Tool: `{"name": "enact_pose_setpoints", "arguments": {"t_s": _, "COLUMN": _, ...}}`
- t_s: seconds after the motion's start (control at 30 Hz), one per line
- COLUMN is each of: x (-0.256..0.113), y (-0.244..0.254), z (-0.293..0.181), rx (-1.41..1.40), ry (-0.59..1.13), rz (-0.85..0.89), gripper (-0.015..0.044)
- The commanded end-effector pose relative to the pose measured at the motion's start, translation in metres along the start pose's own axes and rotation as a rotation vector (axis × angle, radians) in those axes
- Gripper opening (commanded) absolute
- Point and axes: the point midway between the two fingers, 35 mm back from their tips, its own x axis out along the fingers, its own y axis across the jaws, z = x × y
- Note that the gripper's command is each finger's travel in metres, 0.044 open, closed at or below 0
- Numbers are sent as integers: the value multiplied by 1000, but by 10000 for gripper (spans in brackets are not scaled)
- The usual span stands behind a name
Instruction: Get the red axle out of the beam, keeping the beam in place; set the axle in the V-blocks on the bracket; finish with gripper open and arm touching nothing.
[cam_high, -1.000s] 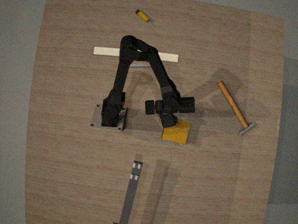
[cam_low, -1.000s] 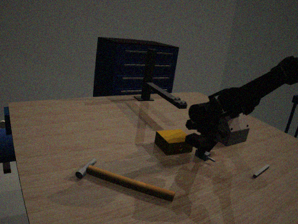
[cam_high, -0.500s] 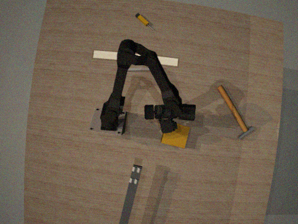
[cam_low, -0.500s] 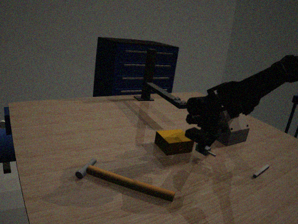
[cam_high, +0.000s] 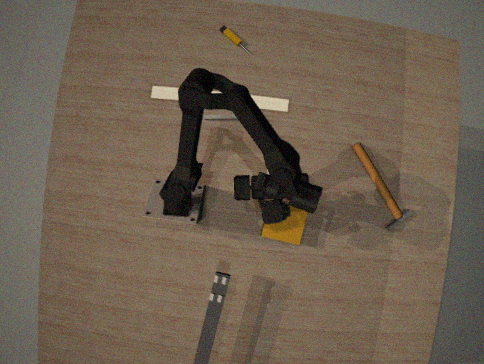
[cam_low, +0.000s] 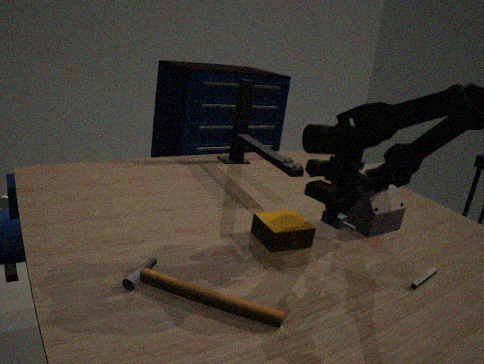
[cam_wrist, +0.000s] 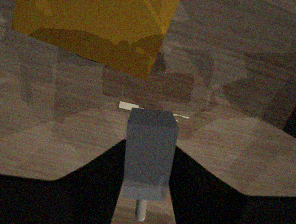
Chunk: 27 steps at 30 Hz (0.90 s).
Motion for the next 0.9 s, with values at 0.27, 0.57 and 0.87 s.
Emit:
{"name": "enact_pose_setpoints", "arguments": {"t_s": 0.27, "x": -2, "y": 0, "z": 0, "rx": 185, "ry": -5, "rz": 4, "gripper": 0}}
{"name": "enact_pose_setpoints", "arguments": {"t_s": 0.57, "x": -3, "y": 5, "z": 9, "rx": 296, "ry": -10, "rz": 6, "gripper": 0}}
{"name": "enact_pose_setpoints", "arguments": {"t_s": 0.87, "x": -8, "y": 19, "z": 46, "rx": 310, "ry": -25, "rz": 10, "gripper": 0}}
